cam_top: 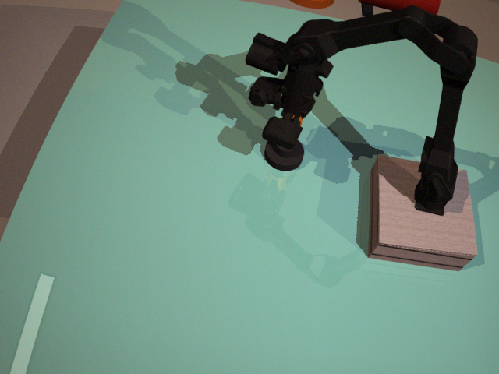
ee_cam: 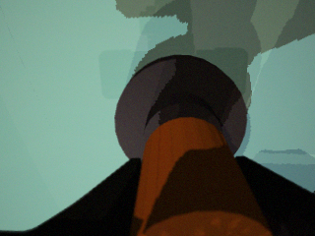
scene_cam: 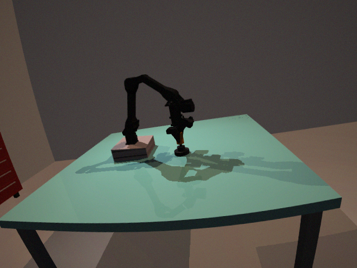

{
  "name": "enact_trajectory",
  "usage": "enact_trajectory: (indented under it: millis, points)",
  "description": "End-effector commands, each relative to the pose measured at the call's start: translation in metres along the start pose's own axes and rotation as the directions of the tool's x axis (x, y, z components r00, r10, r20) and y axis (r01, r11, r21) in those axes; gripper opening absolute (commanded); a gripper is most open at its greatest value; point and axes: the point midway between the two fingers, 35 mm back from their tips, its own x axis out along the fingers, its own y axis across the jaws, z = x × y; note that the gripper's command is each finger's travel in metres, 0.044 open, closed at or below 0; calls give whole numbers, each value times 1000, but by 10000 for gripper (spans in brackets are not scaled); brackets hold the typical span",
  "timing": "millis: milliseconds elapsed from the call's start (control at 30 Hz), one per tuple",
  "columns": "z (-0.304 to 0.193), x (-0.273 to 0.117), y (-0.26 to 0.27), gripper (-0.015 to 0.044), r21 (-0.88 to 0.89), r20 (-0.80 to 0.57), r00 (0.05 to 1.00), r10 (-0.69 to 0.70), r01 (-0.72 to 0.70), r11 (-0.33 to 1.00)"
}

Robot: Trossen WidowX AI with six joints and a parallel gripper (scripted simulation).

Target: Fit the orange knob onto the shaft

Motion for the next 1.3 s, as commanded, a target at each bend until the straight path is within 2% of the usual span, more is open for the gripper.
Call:
enact_trajectory:
  millis: [0,233,467,1267]
  points:
    - [0,1,0,0,1,0,1000,-2,2,1000]
    - [-1,-5,0,0,10,0,1000,-2,2,1000]
    - [1,-5,0,0,209,0,1000,-2,2,978]
    - [-2,-4,0,0,209,0,1000,-2,2,978]
